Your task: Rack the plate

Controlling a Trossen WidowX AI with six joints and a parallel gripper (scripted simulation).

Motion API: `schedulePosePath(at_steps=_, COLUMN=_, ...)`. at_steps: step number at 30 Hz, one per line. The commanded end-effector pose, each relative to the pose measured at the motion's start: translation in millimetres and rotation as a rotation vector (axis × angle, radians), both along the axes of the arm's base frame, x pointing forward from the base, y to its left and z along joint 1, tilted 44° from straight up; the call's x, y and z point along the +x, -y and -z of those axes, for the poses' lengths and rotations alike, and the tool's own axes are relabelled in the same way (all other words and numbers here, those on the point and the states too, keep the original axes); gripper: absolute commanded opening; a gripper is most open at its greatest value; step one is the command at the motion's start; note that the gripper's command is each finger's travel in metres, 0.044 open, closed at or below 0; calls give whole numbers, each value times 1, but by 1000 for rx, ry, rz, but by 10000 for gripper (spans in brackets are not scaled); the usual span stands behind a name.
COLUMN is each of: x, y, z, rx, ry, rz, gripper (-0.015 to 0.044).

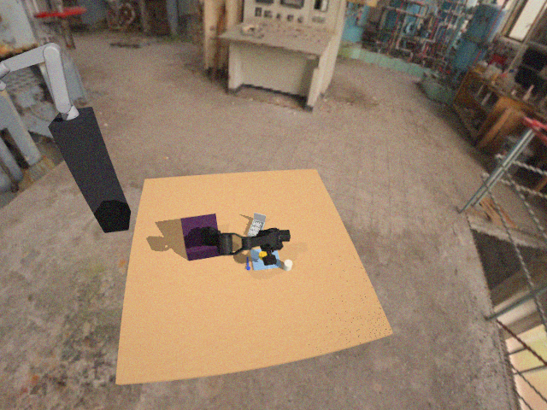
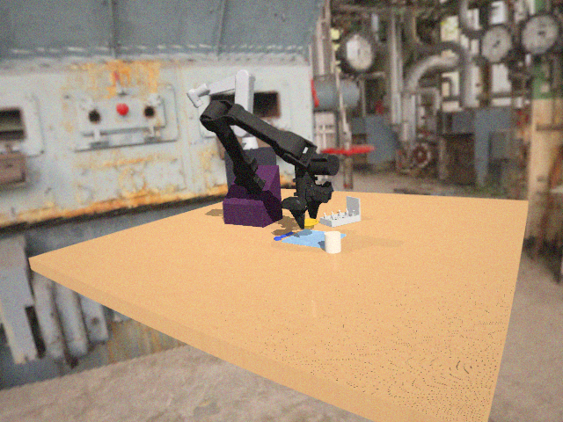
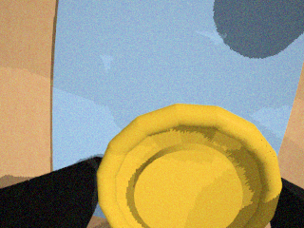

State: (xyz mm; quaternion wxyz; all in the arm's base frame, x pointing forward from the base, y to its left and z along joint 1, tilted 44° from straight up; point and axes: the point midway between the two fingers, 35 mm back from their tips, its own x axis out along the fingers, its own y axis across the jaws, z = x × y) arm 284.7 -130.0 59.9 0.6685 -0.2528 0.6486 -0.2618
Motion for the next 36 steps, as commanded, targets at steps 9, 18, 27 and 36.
schedulePosePath(at_steps=9, x=7, y=-47, z=-44, rx=8, ry=11, rz=2, gripper=0)
schedulePosePath(at_steps=18, x=6, y=-79, z=-75, rx=0, ry=9, rz=2, gripper=0)
schedulePosePath(at_steps=27, x=4, y=-99, z=-92, rx=-10, ry=13, rz=5, gripper=0)
schedulePosePath(at_steps=36, x=-15, y=-161, z=-36, rx=16, ry=197, rz=205, gripper=0)
